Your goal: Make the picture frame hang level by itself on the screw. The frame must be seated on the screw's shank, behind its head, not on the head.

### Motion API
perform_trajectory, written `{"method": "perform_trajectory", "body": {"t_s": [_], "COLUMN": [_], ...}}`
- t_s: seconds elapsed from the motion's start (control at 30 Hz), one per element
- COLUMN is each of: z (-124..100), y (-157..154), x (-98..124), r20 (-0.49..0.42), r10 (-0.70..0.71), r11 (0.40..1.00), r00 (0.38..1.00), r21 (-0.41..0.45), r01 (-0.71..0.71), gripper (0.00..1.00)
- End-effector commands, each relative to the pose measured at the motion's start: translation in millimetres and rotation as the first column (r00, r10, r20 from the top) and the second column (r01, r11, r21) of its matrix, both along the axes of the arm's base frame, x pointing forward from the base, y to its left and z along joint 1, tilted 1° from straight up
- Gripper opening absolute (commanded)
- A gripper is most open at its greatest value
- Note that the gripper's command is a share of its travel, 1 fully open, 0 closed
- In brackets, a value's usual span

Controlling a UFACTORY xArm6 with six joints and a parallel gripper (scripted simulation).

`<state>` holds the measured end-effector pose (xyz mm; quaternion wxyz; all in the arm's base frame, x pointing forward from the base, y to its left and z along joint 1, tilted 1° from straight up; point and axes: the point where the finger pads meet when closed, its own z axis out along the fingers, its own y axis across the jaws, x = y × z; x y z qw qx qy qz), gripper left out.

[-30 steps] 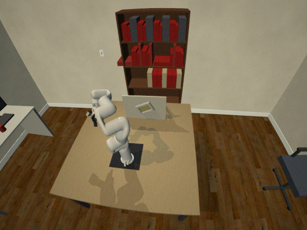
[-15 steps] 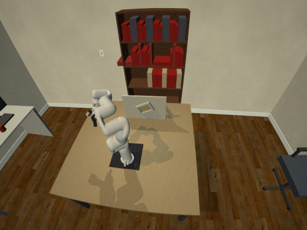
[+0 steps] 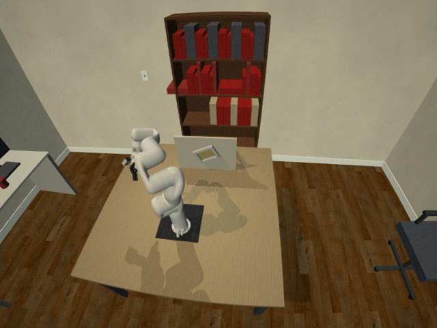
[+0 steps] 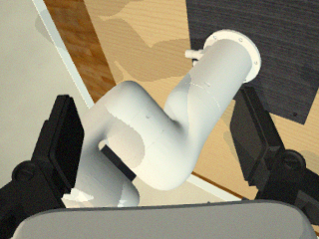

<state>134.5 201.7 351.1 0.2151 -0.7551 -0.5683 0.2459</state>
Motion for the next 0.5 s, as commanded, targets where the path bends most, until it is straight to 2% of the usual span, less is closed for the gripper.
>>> {"method": "perform_trajectory", "body": {"t_s": [0.0, 0.2, 0.47], "z": [-0.1, -1.7, -3.5], "y": [4.1, 11.9, 31.6], "x": [0.3, 0.7, 5.2], "r20": [-0.012, -0.04, -0.109], "r10": [-0.008, -0.024, -0.069], "r11": [1.0, 0.996, 0.973], "r00": [1.0, 0.999, 0.992], "r21": [0.027, 0.08, 0.213], "r01": [0.008, 0.027, 0.091], "gripper": [1.0, 1.0, 1.0]}}
